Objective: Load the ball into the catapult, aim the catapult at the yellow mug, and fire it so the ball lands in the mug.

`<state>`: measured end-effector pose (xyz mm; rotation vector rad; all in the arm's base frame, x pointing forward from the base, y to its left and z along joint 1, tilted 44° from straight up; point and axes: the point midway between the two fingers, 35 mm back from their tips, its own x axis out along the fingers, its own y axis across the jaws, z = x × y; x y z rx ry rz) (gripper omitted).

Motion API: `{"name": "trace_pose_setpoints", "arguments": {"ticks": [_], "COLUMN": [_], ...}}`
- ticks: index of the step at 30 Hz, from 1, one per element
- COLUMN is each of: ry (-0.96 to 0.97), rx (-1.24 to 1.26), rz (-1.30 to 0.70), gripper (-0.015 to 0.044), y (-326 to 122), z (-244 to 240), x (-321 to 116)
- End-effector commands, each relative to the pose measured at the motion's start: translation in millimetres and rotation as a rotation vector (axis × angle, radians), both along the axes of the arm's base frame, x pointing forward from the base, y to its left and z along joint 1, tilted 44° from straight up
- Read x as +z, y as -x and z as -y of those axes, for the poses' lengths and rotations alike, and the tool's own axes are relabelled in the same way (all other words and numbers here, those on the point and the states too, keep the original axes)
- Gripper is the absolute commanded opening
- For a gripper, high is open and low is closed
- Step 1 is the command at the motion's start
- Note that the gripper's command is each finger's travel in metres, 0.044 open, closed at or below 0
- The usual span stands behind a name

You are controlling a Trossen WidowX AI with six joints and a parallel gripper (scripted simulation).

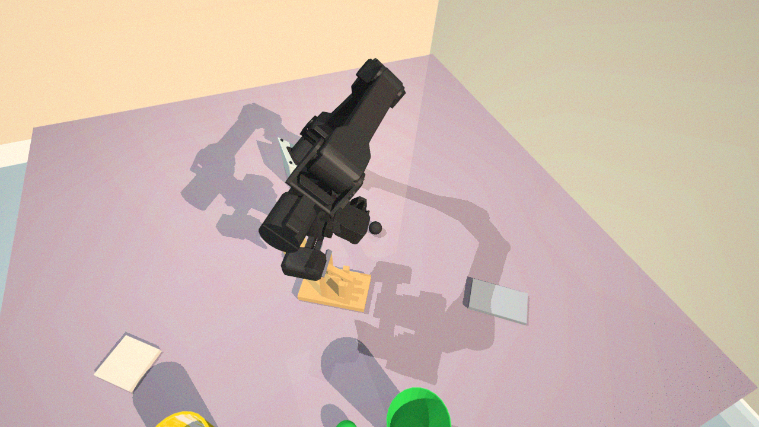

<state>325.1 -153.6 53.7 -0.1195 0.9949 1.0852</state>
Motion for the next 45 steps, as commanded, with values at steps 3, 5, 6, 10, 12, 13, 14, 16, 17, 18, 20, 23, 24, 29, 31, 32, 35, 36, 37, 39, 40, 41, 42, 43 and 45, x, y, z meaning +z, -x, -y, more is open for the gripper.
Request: {"name": "trace_pose_setpoints", "arguments": {"ticks": [3,5,6,10,12,13,14,16,17,18,20,23,24,29,31,32,35,36,37,39,40,41,42,43,45], "ry": [0.001,0.001,0.001,0.001,0.001,0.001,0.001,0.001,0.001,0.001,0.001,0.001,0.001,0.001,0.001,0.001,0.001,0.001,0.001,0.001,0.001,0.001,0.001,0.001,0.001], "rx": [0.012,0.012,0.012,0.012,0.012,0.012,0.012,0.012,0.012,0.012,0.012,0.012,0.012,0.012,0.012,0.012,0.012,0.012,0.012,0.012,0.012,0.012,0.012,0.012,0.012], "rz": [0.004,0.004,0.004,0.004,0.004,0.004,0.004,0.004,0.004,0.004,0.004,0.004,0.004,0.004,0.004,0.005,0.005,0.005,0.005,0.005,0.005,0.005,0.005,0.005,0.005], "gripper": [0.0309,0.0256,0.0230,0.0125,0.0072,0.0046,0.0020,0.0000,0.0000,0.0000,0.0000,0.0000,0.0000,0.0000,0.0000,0.0000,0.0000,0.0000,0.0000,0.0000,0.0000,0.0000,0.0000,0.0000,0.0000], "y": [-0.7,-0.7,-0.7,-0.7,-0.7,-0.7,-0.7,-0.7,-0.7,-0.7,-0.7,-0.7,-0.6,0.6,1.2,1.5,2.4,2.7,3.0,3.7,4.0,4.4,4.8,5.1,5.9], "z": [-1.1,-1.1,-1.1,-1.1,-1.1,-1.1,-1.1,-1.1,-1.1,-1.1,-1.1,-1.1,-1.3,-2.9,-3.6,-4.0,-5.2,-5.6,-6.0,-6.8,-7.3,-7.7,-8.1,-8.6,-9.5], "x": [-0.3,-0.3,-0.3,-0.3,-0.3,-0.3,-0.3,-0.3,-0.3,-0.3,-0.3,-0.5,-1.3,-8.7,-11.9,-13.5,-18.2,-19.8,-21.3,-24.4,-26.0,-27.6,-29.1,-30.6,-33.7]}}
